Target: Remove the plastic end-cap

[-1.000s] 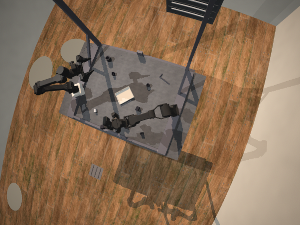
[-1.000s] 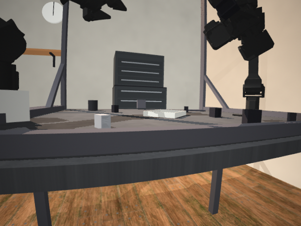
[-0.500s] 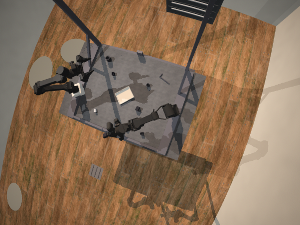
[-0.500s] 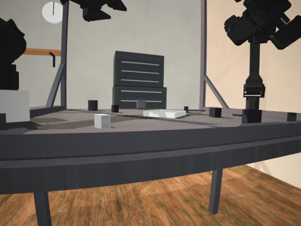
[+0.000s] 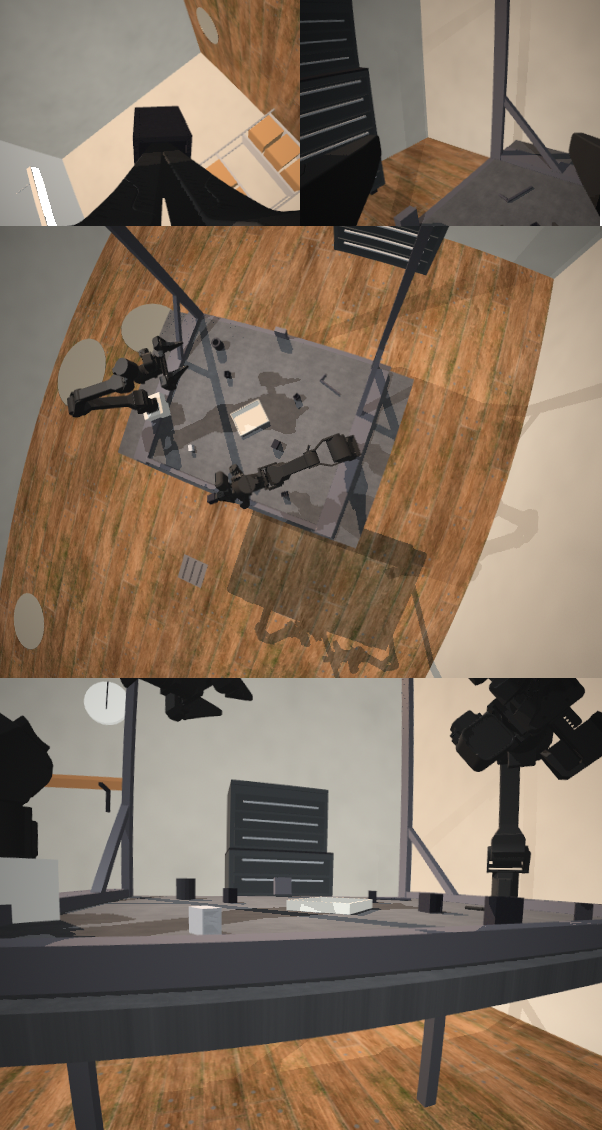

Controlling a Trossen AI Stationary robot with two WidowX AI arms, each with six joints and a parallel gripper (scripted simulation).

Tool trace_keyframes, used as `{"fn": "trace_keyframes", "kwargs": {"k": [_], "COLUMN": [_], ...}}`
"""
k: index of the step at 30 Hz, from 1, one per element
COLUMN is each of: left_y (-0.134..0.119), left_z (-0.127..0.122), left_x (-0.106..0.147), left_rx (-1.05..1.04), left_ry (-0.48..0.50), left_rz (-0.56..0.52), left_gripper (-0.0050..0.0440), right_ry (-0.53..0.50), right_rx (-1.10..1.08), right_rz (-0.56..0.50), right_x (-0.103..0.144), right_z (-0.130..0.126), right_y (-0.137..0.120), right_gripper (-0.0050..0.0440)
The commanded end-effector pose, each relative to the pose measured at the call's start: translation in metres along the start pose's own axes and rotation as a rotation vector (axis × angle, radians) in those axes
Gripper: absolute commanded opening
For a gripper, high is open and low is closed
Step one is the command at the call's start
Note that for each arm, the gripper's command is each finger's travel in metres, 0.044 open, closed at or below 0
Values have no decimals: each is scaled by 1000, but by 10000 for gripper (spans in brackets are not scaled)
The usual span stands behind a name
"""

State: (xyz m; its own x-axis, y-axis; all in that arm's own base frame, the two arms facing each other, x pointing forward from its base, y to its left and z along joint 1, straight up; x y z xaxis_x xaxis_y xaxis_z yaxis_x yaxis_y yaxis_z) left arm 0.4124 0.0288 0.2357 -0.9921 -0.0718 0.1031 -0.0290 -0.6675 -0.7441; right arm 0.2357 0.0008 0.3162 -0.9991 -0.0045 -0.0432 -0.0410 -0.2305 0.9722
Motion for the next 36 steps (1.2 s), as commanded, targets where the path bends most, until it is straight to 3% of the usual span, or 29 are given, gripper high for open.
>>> {"fn": "trace_keyframes", "kwargs": {"k": [1, 16, 36], "left_y": [-9, -9, -9], "left_z": [7, 8, 8], "left_x": [2, 0, 0], "left_rx": [-5, -6, -6], "left_ry": [17, 19, 19], "left_rz": [27, 30, 30], "left_gripper": [0, 0, 0], "right_ry": [7, 13, -391], "right_rx": [4, 4, -573], "right_rz": [-23, -27, 54], "right_x": [1, 0, -34], "right_z": [2, 3, -80], "right_y": [8, 10, 37], "right_gripper": [215, 215, 215]}}
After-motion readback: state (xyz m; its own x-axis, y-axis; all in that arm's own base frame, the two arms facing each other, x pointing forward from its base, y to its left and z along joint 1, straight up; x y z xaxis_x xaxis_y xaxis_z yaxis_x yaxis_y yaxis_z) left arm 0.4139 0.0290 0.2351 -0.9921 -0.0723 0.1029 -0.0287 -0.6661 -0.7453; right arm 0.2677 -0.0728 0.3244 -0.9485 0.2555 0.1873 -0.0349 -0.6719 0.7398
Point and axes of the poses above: on each arm, the point midway between the two fingers, 35 mm back from their tips, its own x axis back along the fingers, its own z axis across the jaws, y = z × x, the point moved 8 cm from there along x, back along the fingers, and after that the axes turned 13 degrees about -x, right-handed, at the moved point
